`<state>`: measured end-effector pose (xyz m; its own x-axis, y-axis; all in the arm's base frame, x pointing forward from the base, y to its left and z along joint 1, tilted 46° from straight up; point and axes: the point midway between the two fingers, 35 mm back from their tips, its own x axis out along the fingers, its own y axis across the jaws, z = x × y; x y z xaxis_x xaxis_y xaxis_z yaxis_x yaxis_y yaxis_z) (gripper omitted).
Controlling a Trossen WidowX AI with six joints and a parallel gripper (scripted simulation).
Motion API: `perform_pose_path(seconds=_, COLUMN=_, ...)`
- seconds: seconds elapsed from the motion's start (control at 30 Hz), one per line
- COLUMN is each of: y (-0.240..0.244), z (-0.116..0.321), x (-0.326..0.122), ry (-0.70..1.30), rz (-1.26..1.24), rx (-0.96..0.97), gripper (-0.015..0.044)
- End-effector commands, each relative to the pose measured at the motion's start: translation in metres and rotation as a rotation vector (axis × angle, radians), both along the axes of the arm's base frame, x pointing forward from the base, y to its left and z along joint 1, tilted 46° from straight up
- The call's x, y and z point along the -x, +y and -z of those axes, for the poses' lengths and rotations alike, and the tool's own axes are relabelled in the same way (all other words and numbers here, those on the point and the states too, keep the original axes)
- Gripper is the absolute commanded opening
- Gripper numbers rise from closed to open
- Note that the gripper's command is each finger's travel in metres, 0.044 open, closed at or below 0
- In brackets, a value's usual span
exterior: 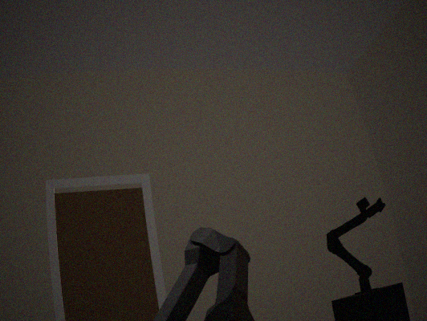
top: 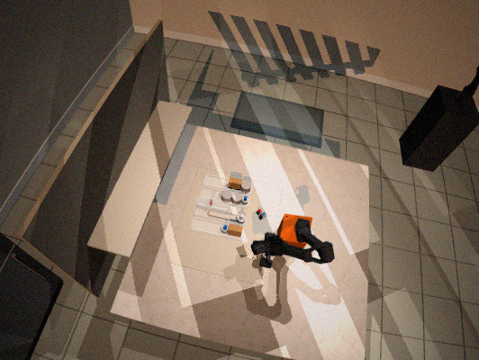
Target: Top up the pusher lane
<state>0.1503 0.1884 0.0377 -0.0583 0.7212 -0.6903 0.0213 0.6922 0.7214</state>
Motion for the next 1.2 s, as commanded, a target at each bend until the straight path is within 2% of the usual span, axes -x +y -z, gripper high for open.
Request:
perform_pose_path(seconds=0.0, y=0.000, z=0.004, x=0.002, ry=0.009, rz=0.005, rx=0.006, gripper=0.0387)
perform_pose_path(seconds=0.23, y=0.000, z=0.004, x=0.002, ry=0.009, rz=0.005, rx=0.006, gripper=0.0204)
perform_pose_path(seconds=0.47, y=0.000, z=0.004, x=0.002, ry=0.009, rz=0.005, rx=0.006, gripper=0.0157)
perform_pose_path(seconds=0.67, y=-0.010, z=-0.004, x=-0.005, ry=0.006, rz=0.004, rx=0.018, gripper=0.0000)
perform_pose_path(seconds=1.17, y=-0.055, z=-0.048, x=-0.017, ry=0.007, rz=0.002, rx=0.028, gripper=0.0000)
